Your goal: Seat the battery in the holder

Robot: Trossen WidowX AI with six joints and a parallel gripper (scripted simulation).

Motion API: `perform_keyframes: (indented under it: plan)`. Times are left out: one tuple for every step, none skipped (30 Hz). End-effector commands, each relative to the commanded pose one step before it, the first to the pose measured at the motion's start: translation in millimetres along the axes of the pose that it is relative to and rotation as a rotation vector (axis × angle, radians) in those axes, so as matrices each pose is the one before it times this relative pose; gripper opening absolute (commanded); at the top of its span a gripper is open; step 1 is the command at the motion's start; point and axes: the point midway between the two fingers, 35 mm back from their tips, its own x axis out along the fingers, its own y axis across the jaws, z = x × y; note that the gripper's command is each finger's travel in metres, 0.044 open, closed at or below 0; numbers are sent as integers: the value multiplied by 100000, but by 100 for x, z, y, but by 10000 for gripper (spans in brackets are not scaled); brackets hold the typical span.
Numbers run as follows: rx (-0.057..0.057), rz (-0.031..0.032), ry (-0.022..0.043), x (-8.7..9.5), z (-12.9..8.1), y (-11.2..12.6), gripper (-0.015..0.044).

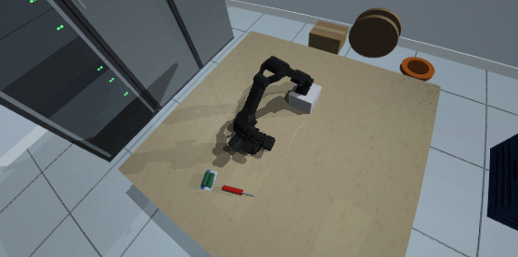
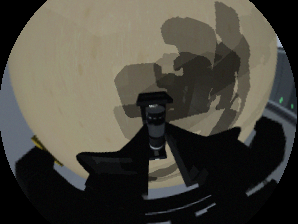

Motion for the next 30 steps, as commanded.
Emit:
perform_keyframes:
  plan:
    - [-645, 383, -1975, -126, 187, 60, 67]
    - [-15, -17, -48, 12, -53, 1, 67]
    - [-16, -18, -52, 13, -57, 1, 67]
    - [-16, -18, -52, 13, -58, 1, 67]
    - [-16, -18, -52, 13, -58, 1, 67]
    - [-16, -19, -52, 13, -58, 1, 67]
    - [-16, -19, -52, 13, -58, 1, 67]
    - [-17, -29, 10, 16, -68, 3, 67]
    - [-17, -29, 10, 16, -68, 3, 67]
    - [-17, -29, 10, 16, -68, 3, 67]
    - [-17, -29, 10, 16, -68, 3, 67]
    - [-17, -29, 10, 16, -69, 3, 67]
    - [-17, -29, 10, 16, -69, 3, 67]
    - [-18, -35, 55, 19, -76, 4, 67]
    - [-18, -35, 55, 19, -76, 4, 67]
    - [-18, -35, 55, 19, -76, 5, 67]
    - [-18, -35, 55, 19, -76, 5, 67]
    - [-18, -35, 55, 20, -76, 5, 67]
    - [-18, -35, 55, 20, -77, 5, 67]
    - [-22, -40, 61, 23, -78, 6, 67]
    - [-22, -40, 61, 23, -78, 6, 67]
    - [-18, -32, 49, 19, -64, 5, 67]
    - [-11, -19, 30, 11, -38, 3, 67]
    - [-4, -6, 10, 4, -13, 1, 67]
    - [0, 0, 0, 0, 0, 0, 67]
    - [0, 0, 0, 0, 0, 0, 67]
    - [0, 0, 0, 0, 0, 0, 67]
    - [0, 0, 0, 0, 0, 0, 67]
    - [7, -80, -61, -5, 7, 2, 67]
    - [7, -80, -61, -5, 7, 2, 67]
